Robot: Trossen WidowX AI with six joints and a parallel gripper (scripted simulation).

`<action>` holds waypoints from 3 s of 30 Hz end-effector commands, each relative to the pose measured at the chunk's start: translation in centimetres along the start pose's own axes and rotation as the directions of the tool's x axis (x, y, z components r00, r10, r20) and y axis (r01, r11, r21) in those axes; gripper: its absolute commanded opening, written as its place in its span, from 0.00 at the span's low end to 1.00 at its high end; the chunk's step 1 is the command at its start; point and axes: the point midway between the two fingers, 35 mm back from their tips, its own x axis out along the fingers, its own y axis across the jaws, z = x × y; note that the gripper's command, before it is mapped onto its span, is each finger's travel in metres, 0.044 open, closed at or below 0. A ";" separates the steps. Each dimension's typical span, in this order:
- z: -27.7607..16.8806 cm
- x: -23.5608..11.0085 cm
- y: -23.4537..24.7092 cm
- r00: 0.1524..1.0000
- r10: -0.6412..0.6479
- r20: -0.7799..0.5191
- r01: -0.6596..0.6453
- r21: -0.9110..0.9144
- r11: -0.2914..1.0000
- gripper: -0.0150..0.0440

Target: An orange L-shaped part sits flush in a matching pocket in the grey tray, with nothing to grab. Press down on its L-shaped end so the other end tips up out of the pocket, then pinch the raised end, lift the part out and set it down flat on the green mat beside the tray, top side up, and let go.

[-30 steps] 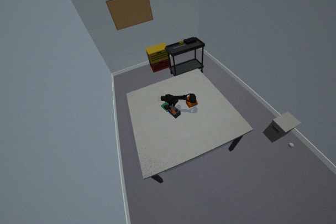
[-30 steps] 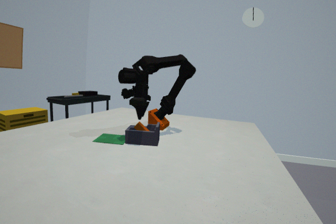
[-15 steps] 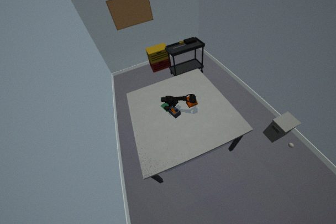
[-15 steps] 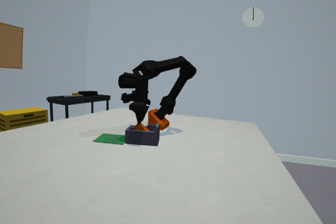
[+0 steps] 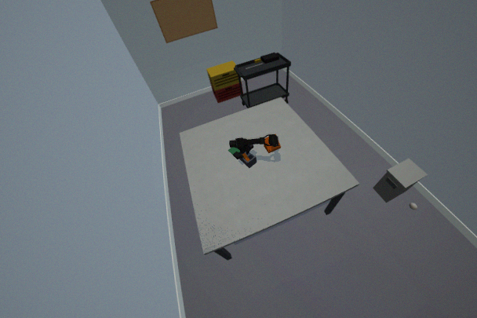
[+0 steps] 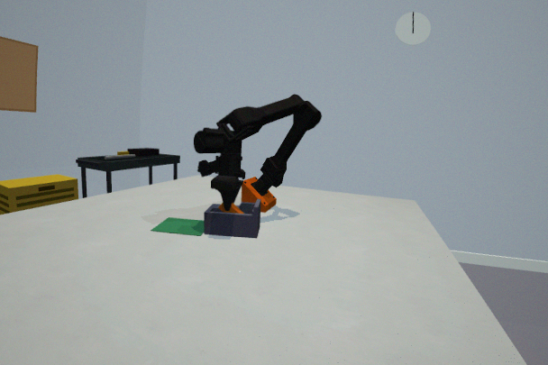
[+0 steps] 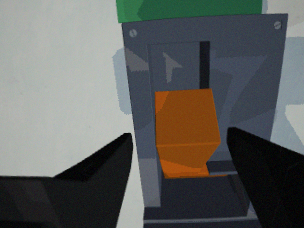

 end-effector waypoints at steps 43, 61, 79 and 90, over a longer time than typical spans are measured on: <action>0.0 -1.9 -0.1 1.000 -0.002 -0.005 0.002 0.007 1.000 0.25; 0.0 -4.7 -0.1 1.000 -0.002 -0.005 0.002 0.009 1.000 0.25; 0.0 -7.6 -0.1 1.000 -0.003 -0.004 0.003 0.009 1.000 0.25; 0.0 -8.4 -0.1 1.000 -0.003 -0.004 0.003 0.009 1.000 0.25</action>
